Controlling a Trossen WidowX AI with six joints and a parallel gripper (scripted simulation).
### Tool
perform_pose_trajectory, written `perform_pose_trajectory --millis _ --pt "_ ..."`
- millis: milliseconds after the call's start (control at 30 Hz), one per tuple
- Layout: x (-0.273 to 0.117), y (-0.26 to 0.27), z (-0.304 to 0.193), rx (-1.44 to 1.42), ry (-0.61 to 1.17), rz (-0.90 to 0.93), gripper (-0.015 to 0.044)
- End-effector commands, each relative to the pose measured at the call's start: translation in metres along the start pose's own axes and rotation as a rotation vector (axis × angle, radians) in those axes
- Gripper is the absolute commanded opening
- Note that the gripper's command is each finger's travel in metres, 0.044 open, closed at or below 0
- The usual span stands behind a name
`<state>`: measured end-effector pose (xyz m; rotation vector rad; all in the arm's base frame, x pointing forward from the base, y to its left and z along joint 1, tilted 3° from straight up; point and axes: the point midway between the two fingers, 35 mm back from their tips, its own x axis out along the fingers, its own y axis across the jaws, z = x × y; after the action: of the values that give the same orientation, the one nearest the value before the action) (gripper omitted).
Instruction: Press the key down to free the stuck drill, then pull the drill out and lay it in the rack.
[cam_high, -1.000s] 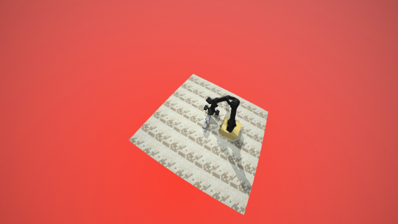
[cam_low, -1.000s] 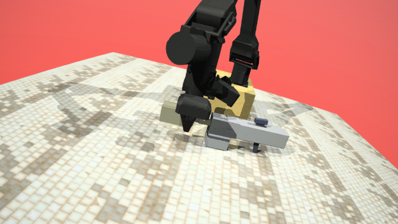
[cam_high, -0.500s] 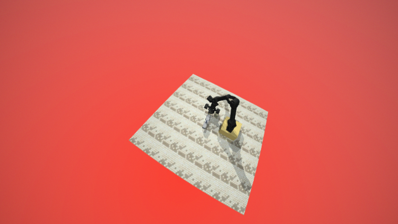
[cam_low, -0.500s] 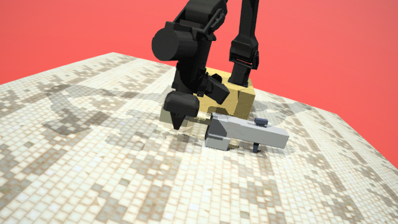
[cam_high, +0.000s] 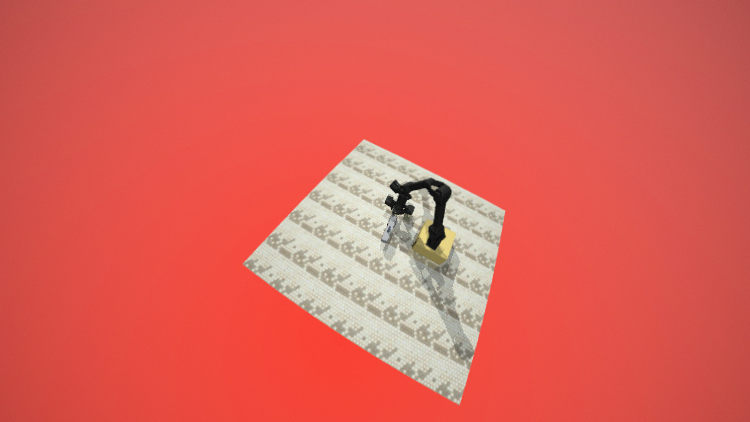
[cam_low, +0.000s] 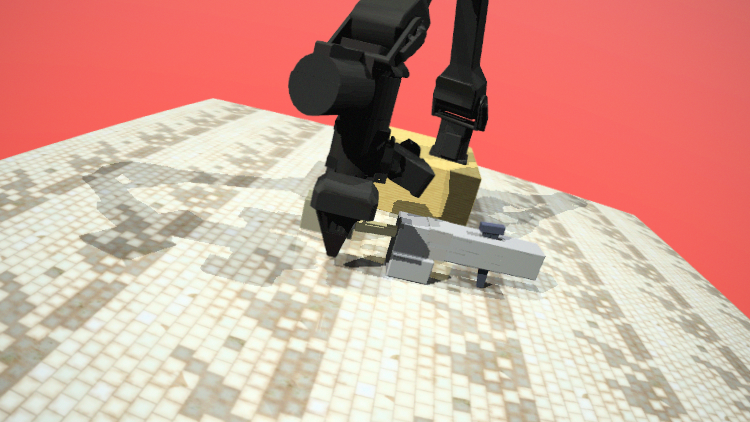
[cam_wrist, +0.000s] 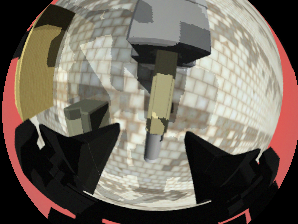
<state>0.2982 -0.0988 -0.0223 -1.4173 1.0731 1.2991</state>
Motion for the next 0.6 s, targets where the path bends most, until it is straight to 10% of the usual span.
perform_pose_trajectory --millis 0,567 --pt "0.0011 0.0 0.0029 0.002 -0.001 -0.002 0.044" --pt "0.0037 -0.0005 0.0104 0.002 -0.001 -0.002 0.044"
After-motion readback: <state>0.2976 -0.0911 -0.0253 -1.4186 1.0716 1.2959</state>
